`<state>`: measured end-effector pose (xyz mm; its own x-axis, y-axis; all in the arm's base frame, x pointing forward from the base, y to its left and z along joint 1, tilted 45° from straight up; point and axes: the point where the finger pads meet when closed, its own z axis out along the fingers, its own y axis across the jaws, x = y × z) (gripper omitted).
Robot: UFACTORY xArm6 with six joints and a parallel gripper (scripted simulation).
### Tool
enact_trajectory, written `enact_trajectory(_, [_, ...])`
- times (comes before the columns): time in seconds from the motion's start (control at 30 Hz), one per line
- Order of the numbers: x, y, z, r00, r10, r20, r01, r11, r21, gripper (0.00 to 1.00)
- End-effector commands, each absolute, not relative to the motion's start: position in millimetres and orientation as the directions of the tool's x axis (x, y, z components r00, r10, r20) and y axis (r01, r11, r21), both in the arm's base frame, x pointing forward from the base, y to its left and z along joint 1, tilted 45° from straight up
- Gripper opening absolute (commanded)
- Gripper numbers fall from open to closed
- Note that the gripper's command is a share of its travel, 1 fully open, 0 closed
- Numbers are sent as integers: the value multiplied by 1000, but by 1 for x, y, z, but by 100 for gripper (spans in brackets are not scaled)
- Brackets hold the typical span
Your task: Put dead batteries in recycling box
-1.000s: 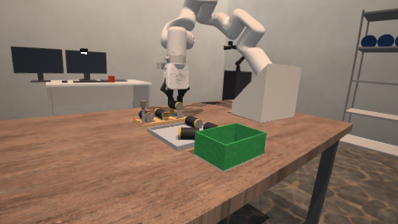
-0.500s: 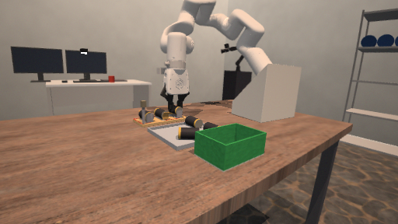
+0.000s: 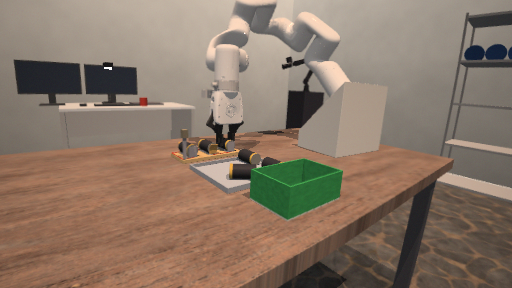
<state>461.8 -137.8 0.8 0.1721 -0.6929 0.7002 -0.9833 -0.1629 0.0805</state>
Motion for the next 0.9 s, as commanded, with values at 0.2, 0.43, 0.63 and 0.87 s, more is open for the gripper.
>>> enact_trajectory(0.2, [463, -137, 2, 171, -693, 700, -983, -165, 78, 51])
enact_trajectory(0.43, [463, -137, 2, 171, -693, 700, -983, -165, 78, 51])
enact_trajectory(0.63, [463, -137, 2, 171, -693, 700, -983, -165, 78, 51])
enact_trajectory(0.87, [463, -137, 2, 171, -693, 700, -983, -165, 78, 51])
